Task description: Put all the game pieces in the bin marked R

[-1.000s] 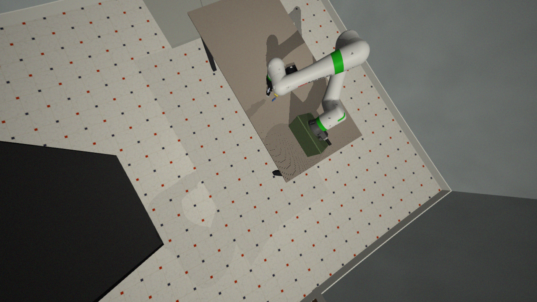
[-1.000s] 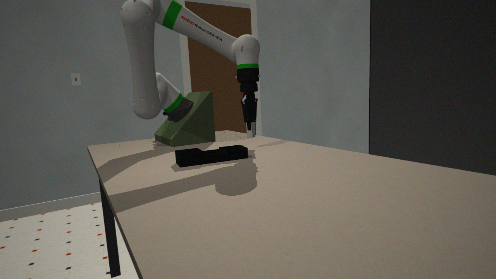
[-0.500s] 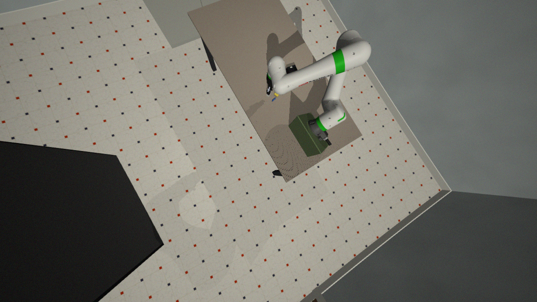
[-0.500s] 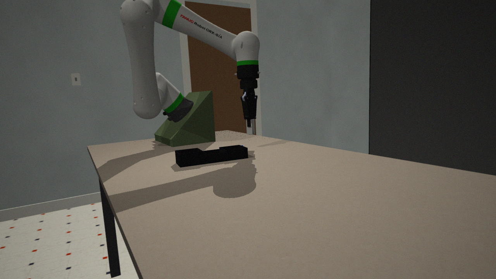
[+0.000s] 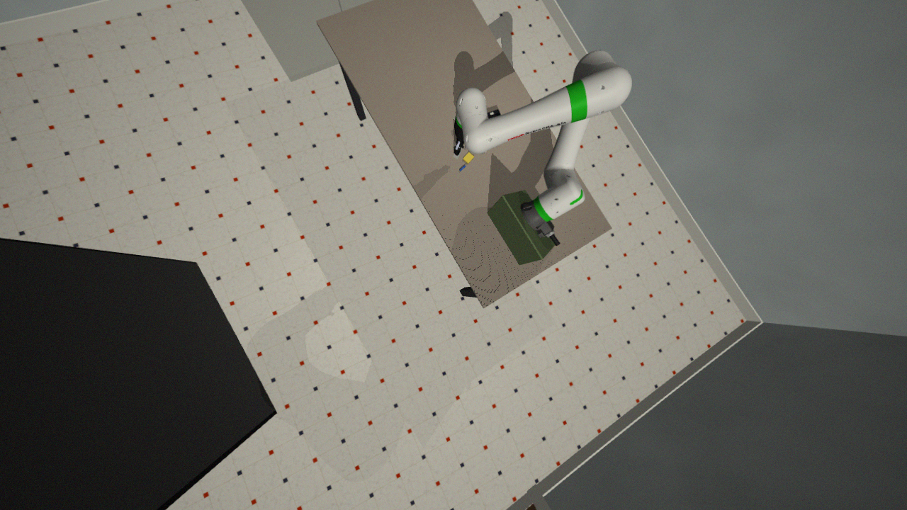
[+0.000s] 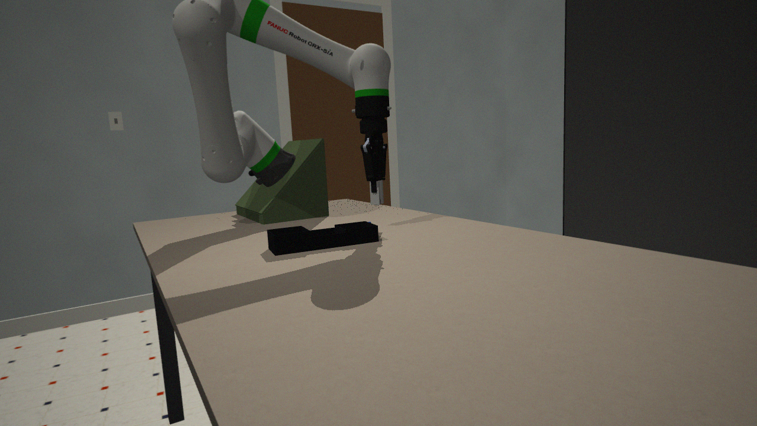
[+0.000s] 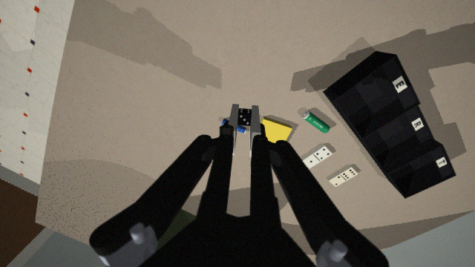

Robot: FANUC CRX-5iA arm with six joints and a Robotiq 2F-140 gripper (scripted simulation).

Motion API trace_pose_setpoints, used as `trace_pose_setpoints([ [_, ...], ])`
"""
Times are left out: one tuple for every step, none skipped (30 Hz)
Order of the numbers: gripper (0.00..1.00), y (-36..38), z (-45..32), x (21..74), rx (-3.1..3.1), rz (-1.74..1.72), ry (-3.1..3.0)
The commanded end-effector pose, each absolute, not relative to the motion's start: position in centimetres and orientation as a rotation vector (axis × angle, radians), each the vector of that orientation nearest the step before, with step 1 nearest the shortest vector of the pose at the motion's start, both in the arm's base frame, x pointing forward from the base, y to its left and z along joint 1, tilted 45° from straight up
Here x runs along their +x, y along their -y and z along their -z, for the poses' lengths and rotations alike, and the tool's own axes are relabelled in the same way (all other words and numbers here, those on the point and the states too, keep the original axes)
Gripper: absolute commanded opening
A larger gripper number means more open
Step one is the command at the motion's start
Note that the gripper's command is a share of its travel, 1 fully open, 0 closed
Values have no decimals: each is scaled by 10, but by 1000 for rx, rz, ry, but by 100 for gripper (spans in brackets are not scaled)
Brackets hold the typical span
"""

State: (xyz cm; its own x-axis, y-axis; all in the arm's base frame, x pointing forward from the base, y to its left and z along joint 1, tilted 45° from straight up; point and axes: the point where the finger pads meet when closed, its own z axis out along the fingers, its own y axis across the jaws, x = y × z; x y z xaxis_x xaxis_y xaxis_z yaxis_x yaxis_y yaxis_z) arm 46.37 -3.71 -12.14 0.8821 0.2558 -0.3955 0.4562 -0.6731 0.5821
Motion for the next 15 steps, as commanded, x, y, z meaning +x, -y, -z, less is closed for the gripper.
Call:
trace_pose_setpoints([
  [7, 55, 105, 472, 2338, 367, -511],
  [7, 59, 101, 473, 2338, 367, -511],
  [7, 63, 97, 475, 2338, 367, -511],
  [7, 68, 93, 477, 2338, 367, -511],
  [7, 72, 89, 479, 2338, 367, -511],
  [7, 76, 86, 480, 2338, 367, -511],
  [7, 80, 82, 482, 2338, 367, -511],
  [7, 85, 78, 484, 2338, 367, -511],
  [7, 85, 78, 484, 2338, 367, -511],
  [7, 85, 78, 484, 2338, 367, -511],
  [7, 89, 74, 486, 2338, 367, -511],
  [7, 93, 70, 487, 2338, 367, -511],
  [7, 97, 66, 489, 2338, 367, -511],
  [7, 102, 62, 491, 2338, 367, -511],
  [7, 106, 59, 493, 2338, 367, -511],
])
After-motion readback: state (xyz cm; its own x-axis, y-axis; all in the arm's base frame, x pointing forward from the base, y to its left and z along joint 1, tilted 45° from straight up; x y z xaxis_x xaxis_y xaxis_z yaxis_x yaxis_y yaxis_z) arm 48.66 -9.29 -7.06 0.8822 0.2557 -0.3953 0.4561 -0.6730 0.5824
